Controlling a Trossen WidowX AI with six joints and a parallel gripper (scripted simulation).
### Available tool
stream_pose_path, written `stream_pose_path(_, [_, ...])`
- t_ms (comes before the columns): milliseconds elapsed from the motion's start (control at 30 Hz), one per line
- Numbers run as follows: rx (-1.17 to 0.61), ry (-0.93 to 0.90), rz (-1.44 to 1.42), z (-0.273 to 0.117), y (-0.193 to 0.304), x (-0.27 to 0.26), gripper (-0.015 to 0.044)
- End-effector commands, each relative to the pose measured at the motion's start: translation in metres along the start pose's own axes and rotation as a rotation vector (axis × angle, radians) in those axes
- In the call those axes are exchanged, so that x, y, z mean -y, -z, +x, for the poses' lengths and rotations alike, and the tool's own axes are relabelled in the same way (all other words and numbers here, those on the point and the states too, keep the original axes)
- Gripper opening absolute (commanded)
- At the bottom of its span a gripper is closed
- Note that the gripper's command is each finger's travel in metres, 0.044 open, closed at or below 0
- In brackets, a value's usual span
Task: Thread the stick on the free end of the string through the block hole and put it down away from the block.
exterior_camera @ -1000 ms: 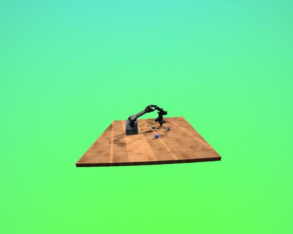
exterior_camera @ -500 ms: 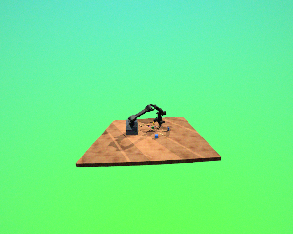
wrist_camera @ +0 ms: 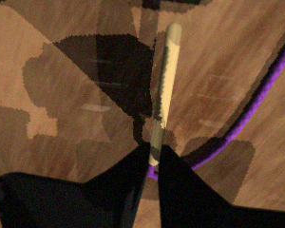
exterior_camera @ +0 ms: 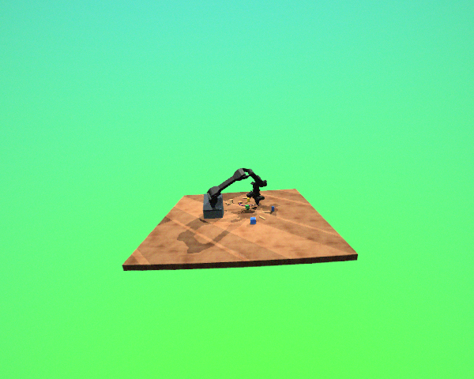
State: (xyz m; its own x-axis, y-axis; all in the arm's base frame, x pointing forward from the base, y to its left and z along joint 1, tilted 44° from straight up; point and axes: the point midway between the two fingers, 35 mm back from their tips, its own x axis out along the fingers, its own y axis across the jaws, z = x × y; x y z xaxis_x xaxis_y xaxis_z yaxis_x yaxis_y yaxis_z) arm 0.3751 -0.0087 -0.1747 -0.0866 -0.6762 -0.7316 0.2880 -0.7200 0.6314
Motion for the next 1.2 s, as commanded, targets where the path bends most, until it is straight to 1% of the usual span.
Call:
stream_pose_path(0, [-0.001, -0.001, -0.001, 0.000, -0.006, 0.000, 0.0000])
stream_pose_path(1167, [-0.005, -0.001, -0.002, 0.000, -0.051, 0.001, 0.0000])
